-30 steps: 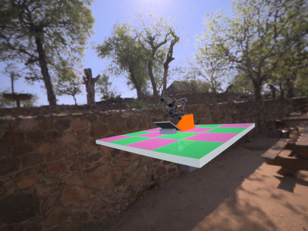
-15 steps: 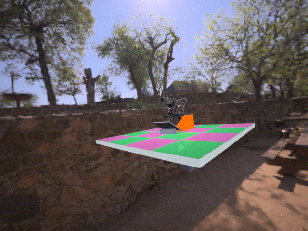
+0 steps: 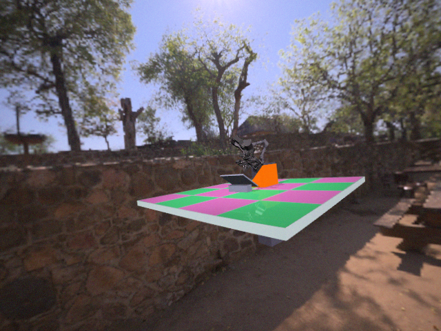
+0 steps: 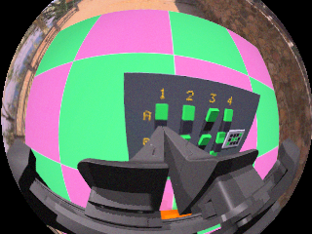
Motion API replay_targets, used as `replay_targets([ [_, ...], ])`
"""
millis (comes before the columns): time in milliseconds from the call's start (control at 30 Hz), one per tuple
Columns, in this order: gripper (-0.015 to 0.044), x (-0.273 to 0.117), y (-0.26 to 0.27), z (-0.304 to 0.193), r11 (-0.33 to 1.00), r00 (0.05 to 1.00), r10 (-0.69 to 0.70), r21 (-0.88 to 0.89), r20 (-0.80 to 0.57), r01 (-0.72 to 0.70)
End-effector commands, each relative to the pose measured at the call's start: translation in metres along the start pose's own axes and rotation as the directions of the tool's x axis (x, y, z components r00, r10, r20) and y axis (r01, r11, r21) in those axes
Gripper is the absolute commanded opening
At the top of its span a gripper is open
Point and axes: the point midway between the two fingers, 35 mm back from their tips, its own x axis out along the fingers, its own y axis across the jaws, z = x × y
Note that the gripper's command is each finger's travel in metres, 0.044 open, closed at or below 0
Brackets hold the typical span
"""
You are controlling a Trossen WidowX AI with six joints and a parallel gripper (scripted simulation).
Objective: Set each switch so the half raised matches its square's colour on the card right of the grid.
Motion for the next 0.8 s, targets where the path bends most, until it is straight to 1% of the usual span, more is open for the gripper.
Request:
replay_targets([
  [0,0.0000,-0.034,-0.002,0.003,1.000,1.000,0.000,0.013,0.030,0.000],
  [167,0.0000,-0.034,-0.004,0.003,1.000,1.000,0.000,0.013,0.030,0.000],
  [400,0.0000,-0.034,-0.067,0.002,1.000,1.000,-0.002,0.011,0.029,0.002],
  [600,0.0000,-0.034,-0.069,0.002,1.000,1.000,-0.003,0.010,0.030,0.002],
  [667,0.0000,-0.026,-0.069,0.003,1.000,1.000,-0.002,0.011,0.023,0.002],
  [767,0.0000,0.000,-0.070,0.004,1.000,1.000,-0.004,0.011,0.006,0.003],
])
